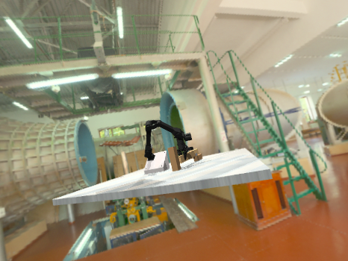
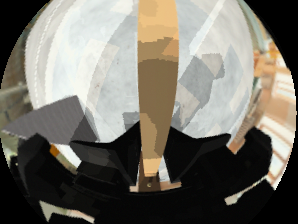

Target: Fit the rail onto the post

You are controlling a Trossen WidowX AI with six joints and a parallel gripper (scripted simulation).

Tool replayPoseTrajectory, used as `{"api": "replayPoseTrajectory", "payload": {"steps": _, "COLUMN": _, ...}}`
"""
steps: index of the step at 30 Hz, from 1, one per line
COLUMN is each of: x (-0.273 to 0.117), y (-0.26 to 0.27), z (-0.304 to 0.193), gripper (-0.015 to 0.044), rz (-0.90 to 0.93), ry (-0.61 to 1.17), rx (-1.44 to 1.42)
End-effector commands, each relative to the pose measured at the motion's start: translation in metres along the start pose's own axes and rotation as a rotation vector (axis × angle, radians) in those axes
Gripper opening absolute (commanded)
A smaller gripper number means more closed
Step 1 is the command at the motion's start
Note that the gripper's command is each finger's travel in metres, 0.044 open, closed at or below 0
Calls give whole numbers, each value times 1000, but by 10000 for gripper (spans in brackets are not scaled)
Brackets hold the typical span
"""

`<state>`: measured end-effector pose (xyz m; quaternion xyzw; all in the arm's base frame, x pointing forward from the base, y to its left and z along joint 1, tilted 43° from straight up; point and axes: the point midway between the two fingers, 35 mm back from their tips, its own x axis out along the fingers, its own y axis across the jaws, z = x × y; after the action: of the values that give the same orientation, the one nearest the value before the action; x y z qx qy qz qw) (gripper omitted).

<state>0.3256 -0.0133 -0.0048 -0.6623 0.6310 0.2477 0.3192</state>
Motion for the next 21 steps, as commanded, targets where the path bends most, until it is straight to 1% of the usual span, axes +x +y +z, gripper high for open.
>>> {"api": "replayPoseTrajectory", "payload": {"steps": 1, "x": -7, "y": -3, "z": 2, "gripper": 0, "rz": -10, "ry": -14, "rx": 2}}
{"api": "replayPoseTrajectory", "payload": {"steps": 21, "x": -17, "y": -2, "z": 2, "gripper": 0, "rz": -10, "ry": -15, "rx": 2}}
